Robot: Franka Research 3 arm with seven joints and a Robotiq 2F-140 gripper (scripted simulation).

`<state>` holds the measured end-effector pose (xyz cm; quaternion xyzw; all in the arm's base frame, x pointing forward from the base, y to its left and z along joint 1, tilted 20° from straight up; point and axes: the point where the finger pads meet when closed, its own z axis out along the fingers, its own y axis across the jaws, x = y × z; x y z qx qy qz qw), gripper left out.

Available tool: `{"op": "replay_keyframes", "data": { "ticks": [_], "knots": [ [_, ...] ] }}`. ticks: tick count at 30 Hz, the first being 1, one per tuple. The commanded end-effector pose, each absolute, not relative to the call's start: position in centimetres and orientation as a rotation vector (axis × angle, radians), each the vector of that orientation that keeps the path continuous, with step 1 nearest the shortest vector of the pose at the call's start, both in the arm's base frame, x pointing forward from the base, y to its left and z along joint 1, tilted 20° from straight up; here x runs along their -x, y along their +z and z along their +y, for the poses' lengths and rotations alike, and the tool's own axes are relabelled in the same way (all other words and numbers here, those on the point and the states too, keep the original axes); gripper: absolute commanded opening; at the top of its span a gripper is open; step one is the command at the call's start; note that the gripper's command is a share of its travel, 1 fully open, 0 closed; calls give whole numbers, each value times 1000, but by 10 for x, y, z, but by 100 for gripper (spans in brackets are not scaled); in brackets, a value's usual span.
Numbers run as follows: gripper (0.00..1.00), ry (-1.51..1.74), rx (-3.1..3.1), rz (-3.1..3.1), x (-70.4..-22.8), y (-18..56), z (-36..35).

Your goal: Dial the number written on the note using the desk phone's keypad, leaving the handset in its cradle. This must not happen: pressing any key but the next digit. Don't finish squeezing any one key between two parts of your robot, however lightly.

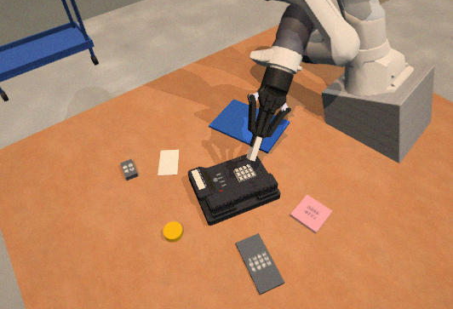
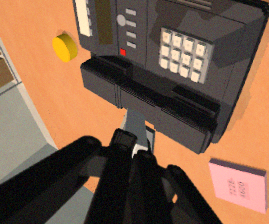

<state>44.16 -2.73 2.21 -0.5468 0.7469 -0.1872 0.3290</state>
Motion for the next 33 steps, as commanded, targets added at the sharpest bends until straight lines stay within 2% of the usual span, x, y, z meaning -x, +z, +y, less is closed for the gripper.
{"op": "replay_keyframes", "data": {
  "ticks": [1,33],
  "knots": [
    [0,-503,1433,1930,-445,27,-28],
    [0,-503,1433,1930,-448,-35,-50]
  ]
}}
